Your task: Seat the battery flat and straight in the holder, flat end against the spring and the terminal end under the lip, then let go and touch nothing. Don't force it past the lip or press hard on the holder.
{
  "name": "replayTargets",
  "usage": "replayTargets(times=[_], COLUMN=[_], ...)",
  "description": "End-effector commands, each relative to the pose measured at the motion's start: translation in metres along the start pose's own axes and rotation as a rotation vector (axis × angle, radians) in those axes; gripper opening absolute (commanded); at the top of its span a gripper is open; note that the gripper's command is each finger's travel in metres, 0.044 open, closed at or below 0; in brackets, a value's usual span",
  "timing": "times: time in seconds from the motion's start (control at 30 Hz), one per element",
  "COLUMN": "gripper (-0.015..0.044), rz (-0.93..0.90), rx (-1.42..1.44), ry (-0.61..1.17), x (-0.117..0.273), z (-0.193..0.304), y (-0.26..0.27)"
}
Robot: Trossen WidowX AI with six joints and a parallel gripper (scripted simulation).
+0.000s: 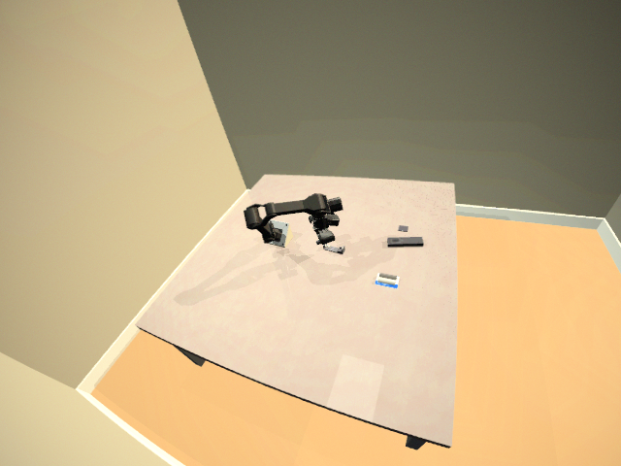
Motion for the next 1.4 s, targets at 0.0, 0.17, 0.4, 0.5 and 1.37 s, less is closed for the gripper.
replayTargets(times=[0.0,0.17,0.4,0.5,1.37], gripper=[0.0061,0.0061,0.0061,0.0061,0.0061], rz=[-0.001,-0.001,0.002,0.005,0.096], rx=[-0.182,-0.424,-0.763,-0.833,-0.821], ry=[-0.006,-0.006,-0.006,-0.004,-0.183], x=[0.004,0.006,0.008,0.009,-0.024], z=[-0.009,-0.021,-0.038,-0.042,-0.034], y=[-0.004,-0.007,-0.011,-0.012,0.0])
Point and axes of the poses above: the point midway between the two fingers, 35 mm back from their tips, its own x axis back along the fingers, its own y axis across the jaws, z = x × y, the point moved 10 cm from there along x, back along the fingers, and after that the axes turned 8 degrees about x, right-handed, at the moved point
